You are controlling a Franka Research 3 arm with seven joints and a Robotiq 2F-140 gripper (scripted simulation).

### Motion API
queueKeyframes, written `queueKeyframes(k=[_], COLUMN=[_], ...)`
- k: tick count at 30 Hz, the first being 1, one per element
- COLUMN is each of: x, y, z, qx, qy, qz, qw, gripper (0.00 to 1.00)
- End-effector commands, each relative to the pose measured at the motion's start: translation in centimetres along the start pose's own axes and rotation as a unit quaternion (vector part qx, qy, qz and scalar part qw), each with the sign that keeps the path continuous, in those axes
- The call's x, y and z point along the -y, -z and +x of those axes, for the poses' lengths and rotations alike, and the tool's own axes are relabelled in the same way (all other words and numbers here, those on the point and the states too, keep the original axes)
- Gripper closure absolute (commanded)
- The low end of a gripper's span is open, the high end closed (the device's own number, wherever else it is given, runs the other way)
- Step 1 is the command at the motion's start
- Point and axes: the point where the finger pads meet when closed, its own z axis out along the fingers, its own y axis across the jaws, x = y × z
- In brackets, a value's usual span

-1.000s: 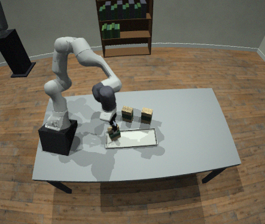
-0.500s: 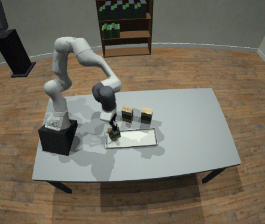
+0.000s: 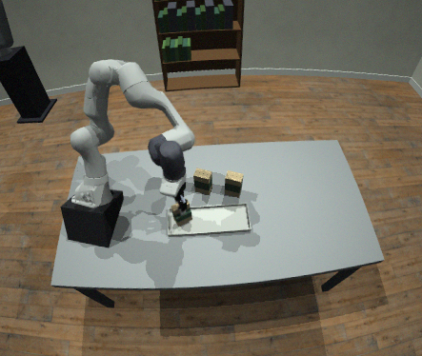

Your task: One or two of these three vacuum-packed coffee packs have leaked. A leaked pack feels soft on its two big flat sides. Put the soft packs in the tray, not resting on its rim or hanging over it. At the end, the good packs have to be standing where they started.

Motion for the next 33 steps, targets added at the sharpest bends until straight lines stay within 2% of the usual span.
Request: queueKeyframes(k=[1, 13, 33], x=[0.3, 0.3, 0.3], y=[-0.8, -2.3, -2.4], z=[-0.2, -0.2, -0.2], qx=[0.002, 0.002, 0.002], qy=[0.007, 0.007, 0.007], qz=[0.005, 0.005, 0.005], qw=[1.000, 1.000, 1.000], gripper=[0.75, 0.75, 0.75])
